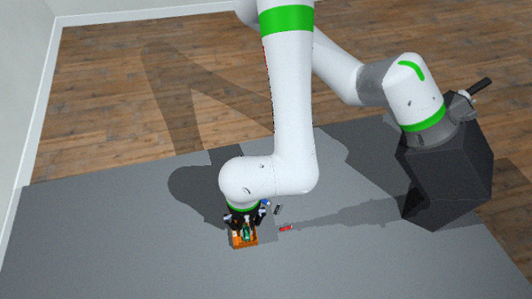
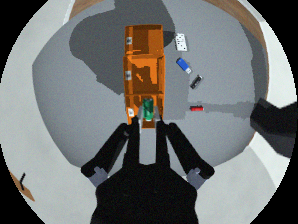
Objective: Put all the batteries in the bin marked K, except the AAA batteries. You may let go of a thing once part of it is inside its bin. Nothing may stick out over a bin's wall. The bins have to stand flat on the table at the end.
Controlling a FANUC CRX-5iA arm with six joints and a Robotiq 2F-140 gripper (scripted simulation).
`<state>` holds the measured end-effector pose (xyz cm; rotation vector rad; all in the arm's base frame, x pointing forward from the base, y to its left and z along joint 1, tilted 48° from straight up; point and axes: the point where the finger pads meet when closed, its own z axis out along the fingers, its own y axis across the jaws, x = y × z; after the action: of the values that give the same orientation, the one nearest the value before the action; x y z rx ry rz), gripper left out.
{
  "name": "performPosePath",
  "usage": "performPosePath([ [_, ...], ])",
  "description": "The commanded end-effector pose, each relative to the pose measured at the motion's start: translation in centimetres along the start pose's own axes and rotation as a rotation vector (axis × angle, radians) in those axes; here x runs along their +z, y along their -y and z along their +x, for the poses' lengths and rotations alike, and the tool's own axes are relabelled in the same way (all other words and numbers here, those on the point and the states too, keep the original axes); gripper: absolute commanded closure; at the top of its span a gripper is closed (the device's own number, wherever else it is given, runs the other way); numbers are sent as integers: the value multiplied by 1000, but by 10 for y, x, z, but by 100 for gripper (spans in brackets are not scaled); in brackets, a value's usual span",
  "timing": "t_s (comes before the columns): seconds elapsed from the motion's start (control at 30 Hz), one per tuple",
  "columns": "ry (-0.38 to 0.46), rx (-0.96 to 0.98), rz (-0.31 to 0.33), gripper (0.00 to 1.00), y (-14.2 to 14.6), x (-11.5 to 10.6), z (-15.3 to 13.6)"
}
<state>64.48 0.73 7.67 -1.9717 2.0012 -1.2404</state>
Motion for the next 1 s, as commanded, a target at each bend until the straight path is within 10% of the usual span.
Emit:
performPosePath([
  [0.0,0,0,0,83,0,0,0],
  [0.97,0,0,0,83,0,-17,0],
])
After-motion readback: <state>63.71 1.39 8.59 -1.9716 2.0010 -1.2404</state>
